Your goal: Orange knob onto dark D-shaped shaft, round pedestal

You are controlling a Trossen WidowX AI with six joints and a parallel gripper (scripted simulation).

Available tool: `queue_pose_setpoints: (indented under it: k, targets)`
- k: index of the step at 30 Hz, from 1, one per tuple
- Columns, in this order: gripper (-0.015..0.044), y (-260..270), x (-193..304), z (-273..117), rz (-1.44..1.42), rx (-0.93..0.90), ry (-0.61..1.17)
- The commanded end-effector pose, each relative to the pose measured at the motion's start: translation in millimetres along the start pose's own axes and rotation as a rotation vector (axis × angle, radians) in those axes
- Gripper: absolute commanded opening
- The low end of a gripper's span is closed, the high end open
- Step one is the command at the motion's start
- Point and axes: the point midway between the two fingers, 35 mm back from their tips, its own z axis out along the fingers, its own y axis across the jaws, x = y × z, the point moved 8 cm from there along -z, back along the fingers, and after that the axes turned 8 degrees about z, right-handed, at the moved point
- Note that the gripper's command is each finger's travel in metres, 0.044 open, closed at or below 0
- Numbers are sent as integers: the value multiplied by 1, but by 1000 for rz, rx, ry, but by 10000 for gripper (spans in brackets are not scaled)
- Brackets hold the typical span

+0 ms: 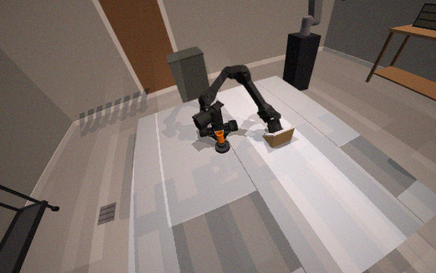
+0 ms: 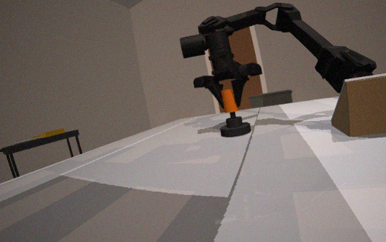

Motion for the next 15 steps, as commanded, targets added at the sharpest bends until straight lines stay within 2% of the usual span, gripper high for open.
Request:
queue_pose_setpoints:
  k: [1, 15]
  targets:
    - [0, -1, 0, 1, 10, 1, 1]
    - [0, -1, -1, 2, 10, 0, 1]
